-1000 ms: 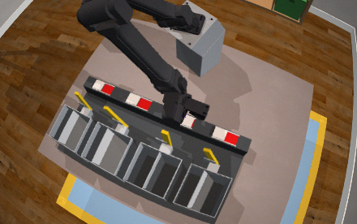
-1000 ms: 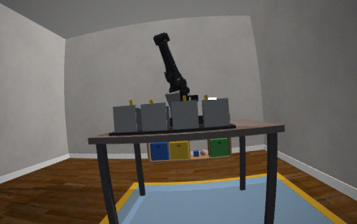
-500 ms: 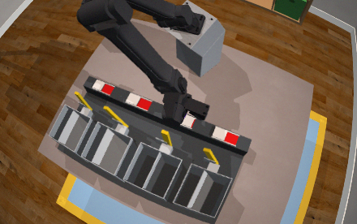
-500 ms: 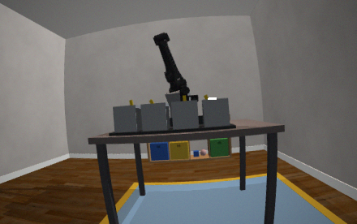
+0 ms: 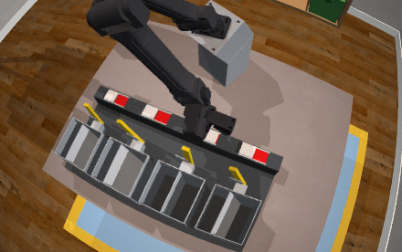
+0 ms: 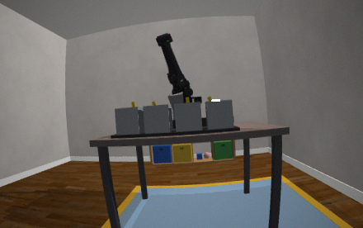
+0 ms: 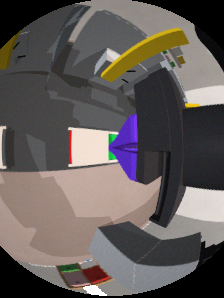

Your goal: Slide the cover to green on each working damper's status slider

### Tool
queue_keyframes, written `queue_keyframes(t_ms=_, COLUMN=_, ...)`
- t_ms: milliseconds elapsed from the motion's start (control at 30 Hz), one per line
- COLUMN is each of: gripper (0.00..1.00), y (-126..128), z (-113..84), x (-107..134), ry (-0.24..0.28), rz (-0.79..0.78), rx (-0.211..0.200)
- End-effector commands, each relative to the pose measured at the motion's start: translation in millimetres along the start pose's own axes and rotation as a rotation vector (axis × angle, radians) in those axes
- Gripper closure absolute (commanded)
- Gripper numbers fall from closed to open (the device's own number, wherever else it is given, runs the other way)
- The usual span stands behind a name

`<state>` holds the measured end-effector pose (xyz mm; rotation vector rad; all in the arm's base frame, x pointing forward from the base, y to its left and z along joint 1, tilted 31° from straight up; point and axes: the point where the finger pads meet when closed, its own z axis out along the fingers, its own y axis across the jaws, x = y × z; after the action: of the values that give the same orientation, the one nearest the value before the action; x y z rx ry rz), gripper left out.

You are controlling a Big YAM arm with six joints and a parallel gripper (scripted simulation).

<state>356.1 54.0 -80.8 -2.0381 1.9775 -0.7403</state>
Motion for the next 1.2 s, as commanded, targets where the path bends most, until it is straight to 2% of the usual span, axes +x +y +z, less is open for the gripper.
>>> queue_keyframes(t_ms=0, gripper=1.00, y=4, z=3.2, x=-8, ry=-0.007, rz=-0.010, rx=-0.017)
queue_keyframes(t_ms=833, gripper=1.00, y=3, z=3.5, x=-8, ry=-0.006, rz=-0.007, rx=-0.012)
queue_keyframes(t_ms=1167, gripper=1.00, y=4, z=5.5, x=3, ry=0.002, rz=-0.005, rx=-0.014)
